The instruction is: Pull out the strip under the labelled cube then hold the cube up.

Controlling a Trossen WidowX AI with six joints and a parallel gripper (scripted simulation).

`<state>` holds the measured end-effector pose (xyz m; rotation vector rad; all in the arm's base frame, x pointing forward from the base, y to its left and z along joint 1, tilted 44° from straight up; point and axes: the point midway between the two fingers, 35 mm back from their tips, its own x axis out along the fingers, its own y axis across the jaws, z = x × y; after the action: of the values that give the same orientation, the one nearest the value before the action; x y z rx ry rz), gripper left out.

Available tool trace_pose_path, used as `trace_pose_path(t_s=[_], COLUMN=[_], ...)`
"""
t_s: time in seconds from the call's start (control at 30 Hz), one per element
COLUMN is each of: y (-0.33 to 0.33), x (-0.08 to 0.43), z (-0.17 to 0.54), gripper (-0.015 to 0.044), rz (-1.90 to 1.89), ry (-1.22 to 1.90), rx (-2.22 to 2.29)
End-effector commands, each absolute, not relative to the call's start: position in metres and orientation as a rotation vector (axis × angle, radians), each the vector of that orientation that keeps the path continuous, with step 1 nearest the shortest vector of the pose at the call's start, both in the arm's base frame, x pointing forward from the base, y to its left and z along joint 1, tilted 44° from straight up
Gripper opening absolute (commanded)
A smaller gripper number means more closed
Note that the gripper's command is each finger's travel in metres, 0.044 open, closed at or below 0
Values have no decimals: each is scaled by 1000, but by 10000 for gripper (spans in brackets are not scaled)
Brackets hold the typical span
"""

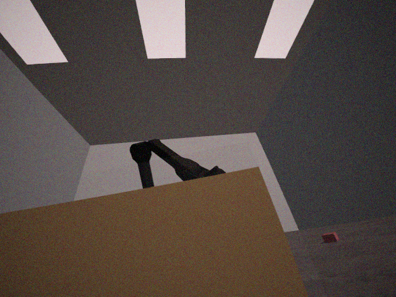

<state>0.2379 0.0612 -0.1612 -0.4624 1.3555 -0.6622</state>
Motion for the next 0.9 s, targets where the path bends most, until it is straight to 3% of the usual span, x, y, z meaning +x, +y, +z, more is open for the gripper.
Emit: trace_pose_path(t_s=[0.0, 0.6, 0.87], y=[54, 54, 91], x=[229, 229, 237], z=[-164, -164, -131], gripper=[0, 0, 0], rz=[-677, -677, -675], ry=[1383, 1383, 1384], rx=[-472, -472, -470])
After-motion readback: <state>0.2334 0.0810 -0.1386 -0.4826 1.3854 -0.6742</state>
